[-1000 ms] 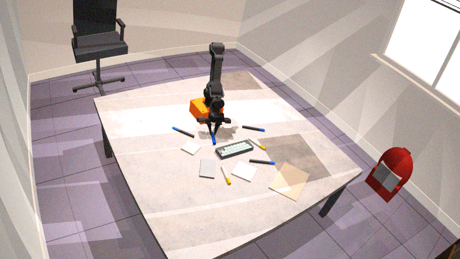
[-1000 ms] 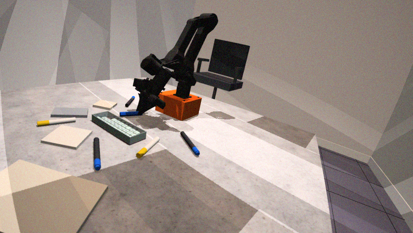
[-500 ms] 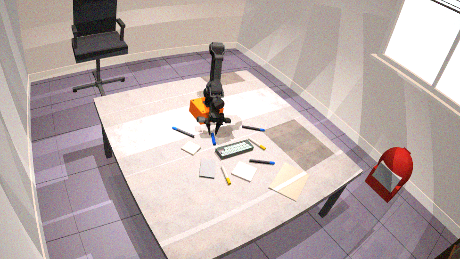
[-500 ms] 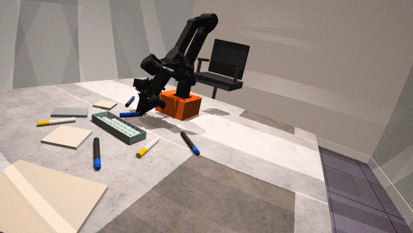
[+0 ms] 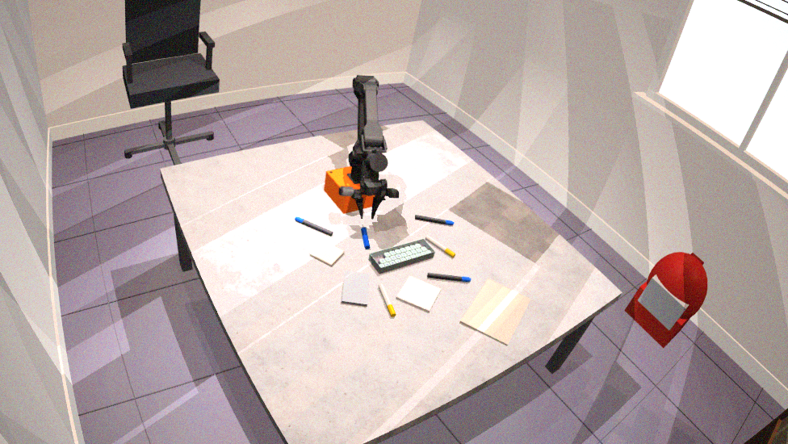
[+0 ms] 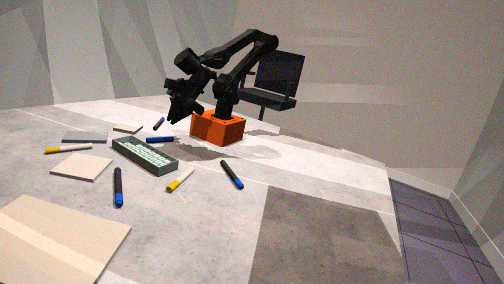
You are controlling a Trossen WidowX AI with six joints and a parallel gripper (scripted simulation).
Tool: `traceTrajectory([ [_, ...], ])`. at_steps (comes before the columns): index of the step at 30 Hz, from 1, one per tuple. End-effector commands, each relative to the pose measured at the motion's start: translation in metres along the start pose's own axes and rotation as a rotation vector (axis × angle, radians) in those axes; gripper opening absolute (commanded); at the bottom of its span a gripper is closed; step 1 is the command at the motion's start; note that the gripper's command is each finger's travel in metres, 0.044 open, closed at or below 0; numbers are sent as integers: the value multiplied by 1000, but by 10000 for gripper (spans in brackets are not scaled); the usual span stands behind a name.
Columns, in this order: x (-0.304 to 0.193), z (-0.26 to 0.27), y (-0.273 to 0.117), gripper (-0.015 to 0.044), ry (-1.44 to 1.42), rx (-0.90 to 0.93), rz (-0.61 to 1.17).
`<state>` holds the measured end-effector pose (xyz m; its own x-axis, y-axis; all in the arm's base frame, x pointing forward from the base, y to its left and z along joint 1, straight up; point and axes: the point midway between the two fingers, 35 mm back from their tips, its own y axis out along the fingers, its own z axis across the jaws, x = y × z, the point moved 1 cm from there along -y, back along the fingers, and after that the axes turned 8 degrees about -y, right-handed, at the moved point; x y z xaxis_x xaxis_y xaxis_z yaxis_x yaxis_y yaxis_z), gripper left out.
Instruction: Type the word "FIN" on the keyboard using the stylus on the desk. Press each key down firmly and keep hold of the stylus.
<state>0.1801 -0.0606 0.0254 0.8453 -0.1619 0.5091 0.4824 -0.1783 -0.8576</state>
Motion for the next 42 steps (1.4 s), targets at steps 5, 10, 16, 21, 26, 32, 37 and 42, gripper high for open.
traceTrajectory([
  [5, 7, -1, -2, 150, -441, 49, 137],
  [10, 16, -2, -2, 150, -923, 178, 263],
  [16, 26, -4, 3, 150, -1482, 429, 347],
  [21, 32, -5, 10, 150, -1855, 684, 349],
  [26, 36, -6, 14, 150, -2097, 890, 298],
  [32, 41, -6, 19, 150, -2361, 1151, 168],
  [37, 43, -7, 23, 150, -2560, 1361, -5],
  [42, 45, -7, 26, 150, -2717, 1533, -207],
])
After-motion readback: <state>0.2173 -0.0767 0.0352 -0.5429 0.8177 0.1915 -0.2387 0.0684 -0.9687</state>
